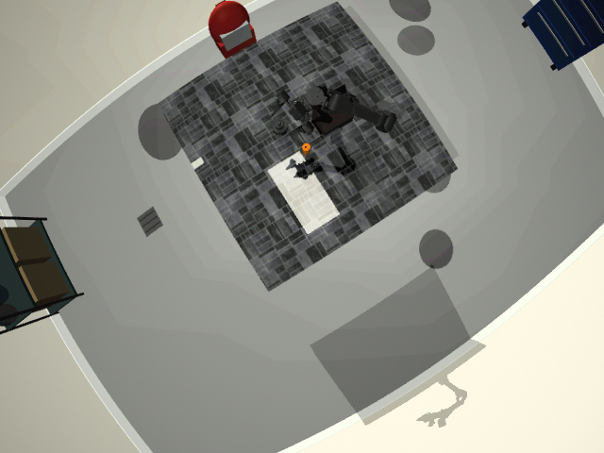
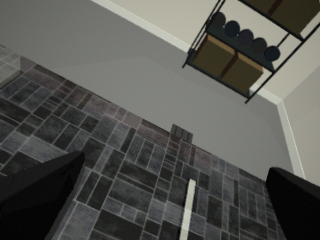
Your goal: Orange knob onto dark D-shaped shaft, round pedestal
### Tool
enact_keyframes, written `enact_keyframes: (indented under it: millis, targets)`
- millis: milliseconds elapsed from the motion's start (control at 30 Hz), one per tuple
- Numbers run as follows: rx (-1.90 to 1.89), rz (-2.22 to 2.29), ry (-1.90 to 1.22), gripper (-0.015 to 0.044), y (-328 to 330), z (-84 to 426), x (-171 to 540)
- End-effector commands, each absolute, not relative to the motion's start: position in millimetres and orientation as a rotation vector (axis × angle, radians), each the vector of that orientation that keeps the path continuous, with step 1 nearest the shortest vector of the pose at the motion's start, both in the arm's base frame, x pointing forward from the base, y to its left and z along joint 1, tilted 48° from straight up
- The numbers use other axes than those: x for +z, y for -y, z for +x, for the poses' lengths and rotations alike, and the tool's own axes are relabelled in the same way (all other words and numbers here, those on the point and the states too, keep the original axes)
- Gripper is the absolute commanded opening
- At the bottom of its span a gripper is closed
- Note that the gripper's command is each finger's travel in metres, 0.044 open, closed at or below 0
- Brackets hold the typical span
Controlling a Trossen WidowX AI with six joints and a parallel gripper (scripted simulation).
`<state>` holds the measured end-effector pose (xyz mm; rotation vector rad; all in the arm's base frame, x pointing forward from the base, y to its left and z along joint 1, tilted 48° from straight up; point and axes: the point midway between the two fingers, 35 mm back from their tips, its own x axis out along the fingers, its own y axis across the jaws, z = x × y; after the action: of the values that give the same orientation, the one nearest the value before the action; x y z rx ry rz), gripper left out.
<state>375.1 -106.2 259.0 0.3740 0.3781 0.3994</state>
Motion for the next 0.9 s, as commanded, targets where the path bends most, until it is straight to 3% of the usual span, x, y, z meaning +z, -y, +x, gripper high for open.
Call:
enact_keyframes:
  millis: [0,200,467,867]
  targets:
    - [0.471,0.468,-0.582,0.044,61,375,213]
    - [0.586,0.573,-0.958,0.044,-16,346,148]
    - [0.713,0.589,-1.505,0.044,-99,268,98]
    - [0.722,0.585,-1.554,0.044,-130,256,72]
